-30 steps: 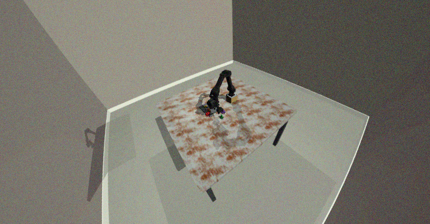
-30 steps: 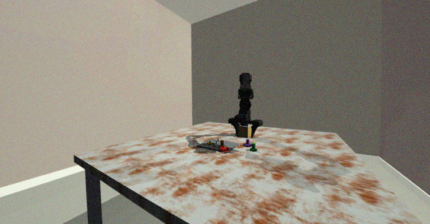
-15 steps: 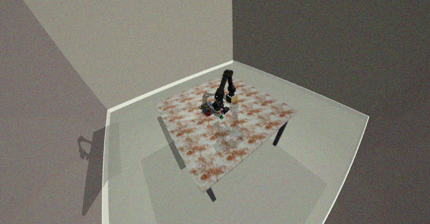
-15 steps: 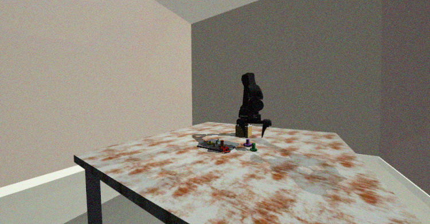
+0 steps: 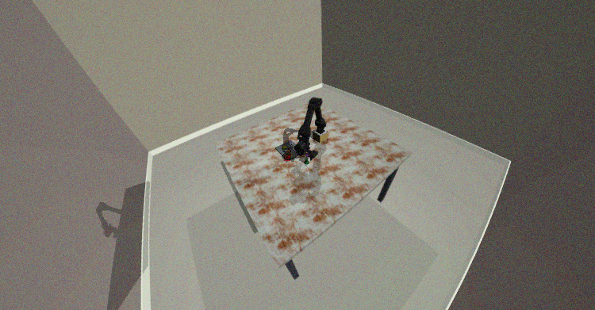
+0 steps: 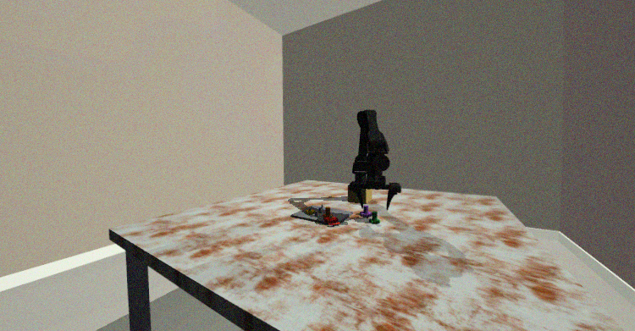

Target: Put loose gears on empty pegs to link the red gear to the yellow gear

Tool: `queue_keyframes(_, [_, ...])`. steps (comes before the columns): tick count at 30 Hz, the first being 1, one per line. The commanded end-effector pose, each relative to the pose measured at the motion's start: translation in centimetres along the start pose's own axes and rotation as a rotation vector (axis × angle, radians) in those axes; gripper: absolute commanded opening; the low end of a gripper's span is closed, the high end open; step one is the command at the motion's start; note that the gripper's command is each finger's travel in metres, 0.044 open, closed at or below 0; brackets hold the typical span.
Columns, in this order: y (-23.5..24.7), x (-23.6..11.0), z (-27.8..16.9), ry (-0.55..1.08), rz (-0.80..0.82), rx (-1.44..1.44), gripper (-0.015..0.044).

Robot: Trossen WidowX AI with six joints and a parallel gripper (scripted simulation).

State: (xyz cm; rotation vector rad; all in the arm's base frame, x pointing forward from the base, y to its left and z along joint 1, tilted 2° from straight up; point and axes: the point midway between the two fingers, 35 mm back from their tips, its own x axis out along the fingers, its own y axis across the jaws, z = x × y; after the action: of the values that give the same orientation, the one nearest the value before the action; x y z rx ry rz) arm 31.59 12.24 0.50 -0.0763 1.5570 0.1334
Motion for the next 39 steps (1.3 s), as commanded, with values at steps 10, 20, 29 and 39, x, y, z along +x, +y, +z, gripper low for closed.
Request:
queue_keyframes(10, [0.0, 2.3, -0.2, 0.007, 0.0, -0.004, 0.044])
queue_keyframes(20, [0.0, 2.4, -0.2, 0.007, 0.0, -0.004, 0.0361])
queue_keyframes(29, [0.0, 2.4, -0.2, 0.007, 0.0, -0.004, 0.0125])
queue_keyframes(39, [0.0, 2.4, -0.2, 0.007, 0.0, -0.004, 0.0])
